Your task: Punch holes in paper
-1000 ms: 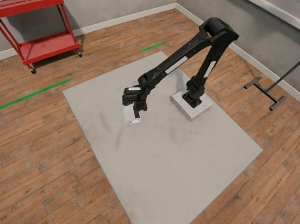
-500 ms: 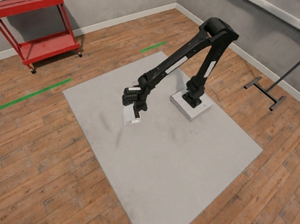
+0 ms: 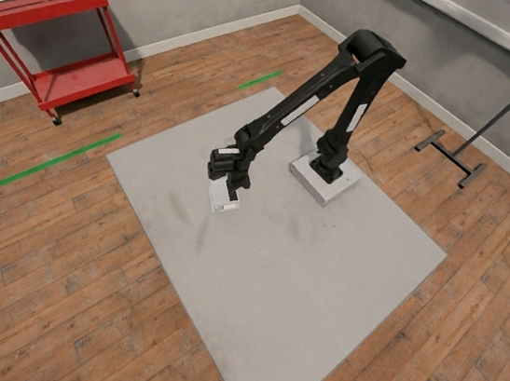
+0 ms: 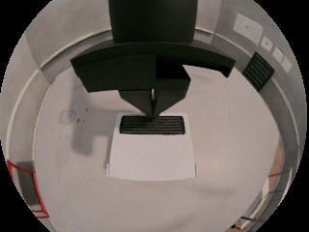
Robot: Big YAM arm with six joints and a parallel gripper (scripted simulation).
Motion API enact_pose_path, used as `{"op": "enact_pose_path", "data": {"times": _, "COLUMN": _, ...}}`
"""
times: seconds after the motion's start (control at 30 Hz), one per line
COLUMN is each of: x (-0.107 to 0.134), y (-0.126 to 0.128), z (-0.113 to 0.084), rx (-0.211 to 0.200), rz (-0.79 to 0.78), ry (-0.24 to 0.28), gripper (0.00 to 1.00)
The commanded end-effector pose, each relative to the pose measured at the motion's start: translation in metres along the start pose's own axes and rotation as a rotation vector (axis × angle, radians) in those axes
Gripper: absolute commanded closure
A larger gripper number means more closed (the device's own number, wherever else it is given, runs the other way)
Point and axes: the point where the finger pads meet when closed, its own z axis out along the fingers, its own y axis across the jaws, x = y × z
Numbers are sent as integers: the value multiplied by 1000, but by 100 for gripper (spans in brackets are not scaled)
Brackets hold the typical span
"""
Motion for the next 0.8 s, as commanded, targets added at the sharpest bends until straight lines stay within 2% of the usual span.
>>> {"op": "enact_pose_path", "data": {"times": 0.0, "x": 36, "y": -9, "z": 44, "rx": 13, "rz": 5, "ry": 120, "gripper": 100}}
{"op": "enact_pose_path", "data": {"times": 0.43, "x": 35, "y": -8, "z": 43, "rx": 13, "rz": 6, "ry": 120, "gripper": 100}}
{"op": "enact_pose_path", "data": {"times": 0.77, "x": 32, "y": -8, "z": 33, "rx": 14, "rz": 6, "ry": 135, "gripper": 100}}
